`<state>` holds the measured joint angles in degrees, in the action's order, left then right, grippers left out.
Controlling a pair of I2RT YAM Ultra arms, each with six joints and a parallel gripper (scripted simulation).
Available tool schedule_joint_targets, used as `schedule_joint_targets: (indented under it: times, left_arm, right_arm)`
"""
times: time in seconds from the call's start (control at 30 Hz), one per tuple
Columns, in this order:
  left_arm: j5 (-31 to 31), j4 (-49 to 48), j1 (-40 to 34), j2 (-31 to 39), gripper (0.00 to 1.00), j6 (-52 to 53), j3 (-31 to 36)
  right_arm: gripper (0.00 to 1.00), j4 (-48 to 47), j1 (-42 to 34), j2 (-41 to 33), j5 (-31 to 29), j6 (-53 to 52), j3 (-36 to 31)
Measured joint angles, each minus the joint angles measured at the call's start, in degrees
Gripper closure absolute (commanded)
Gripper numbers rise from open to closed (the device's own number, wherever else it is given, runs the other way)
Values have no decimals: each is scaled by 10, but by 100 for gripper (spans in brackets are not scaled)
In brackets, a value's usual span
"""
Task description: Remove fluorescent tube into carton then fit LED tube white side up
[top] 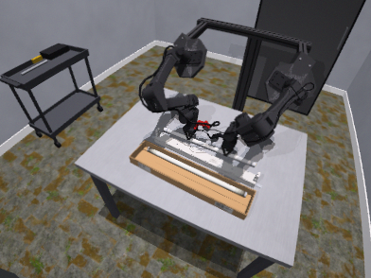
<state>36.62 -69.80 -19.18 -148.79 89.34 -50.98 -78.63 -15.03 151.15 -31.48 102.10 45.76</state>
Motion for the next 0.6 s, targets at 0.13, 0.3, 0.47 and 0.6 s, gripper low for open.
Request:
schedule_joint_targets:
  times: [0.13,0.3,0.47,0.6]
  left_arm:
    - [0,0,0,0,51,0,0]
    - [0,0,0,0,51,0,0]
    - [14,-7,-9,16,51,-9,27]
    - [28,-11,-30,31,51,-18,54]
  right_arm:
    - [89,0,0,0,0,0,0]
    - [89,0,0,0,0,0,0]
    - [89,0,0,0,0,0,0]
    - [89,0,0,0,0,0,0]
